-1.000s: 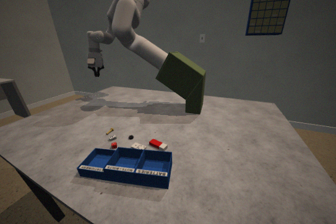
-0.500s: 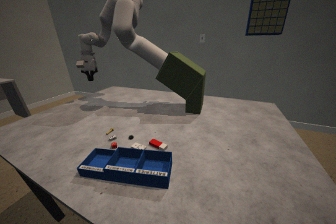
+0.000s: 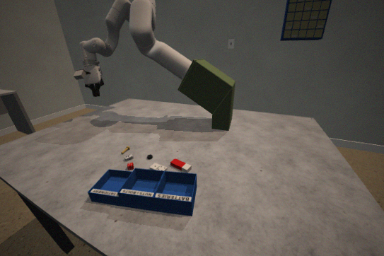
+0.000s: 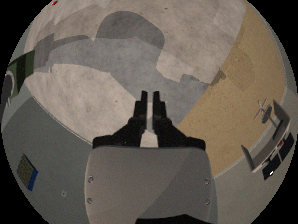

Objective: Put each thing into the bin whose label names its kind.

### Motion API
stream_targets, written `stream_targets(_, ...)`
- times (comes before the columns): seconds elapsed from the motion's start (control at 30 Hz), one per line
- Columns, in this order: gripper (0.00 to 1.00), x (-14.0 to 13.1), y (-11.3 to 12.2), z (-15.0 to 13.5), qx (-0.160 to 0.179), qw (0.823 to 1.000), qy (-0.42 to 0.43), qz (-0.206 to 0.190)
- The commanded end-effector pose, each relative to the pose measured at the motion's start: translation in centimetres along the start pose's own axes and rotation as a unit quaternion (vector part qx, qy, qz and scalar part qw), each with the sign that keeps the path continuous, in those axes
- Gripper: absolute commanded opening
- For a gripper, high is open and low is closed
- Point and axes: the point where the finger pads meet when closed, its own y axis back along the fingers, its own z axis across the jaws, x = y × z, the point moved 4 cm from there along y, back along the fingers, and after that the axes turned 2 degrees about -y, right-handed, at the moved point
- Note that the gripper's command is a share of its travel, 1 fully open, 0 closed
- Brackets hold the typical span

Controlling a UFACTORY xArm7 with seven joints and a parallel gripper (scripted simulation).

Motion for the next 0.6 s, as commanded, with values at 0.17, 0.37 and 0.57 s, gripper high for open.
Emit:
stream_targets(0.17, 0.07, 4.4, -1.2, 0.6, 0.031, 0.999, -0.034, 0.025)
stream_targets(0.37, 0.07, 8.0, -2.0, 0.6, 0.054, 0.996, -0.056, 0.040)
stream_targets(0.57, 0.07, 11.2, -2.5, 0.5, 0.079, 0.992, -0.078, 0.052)
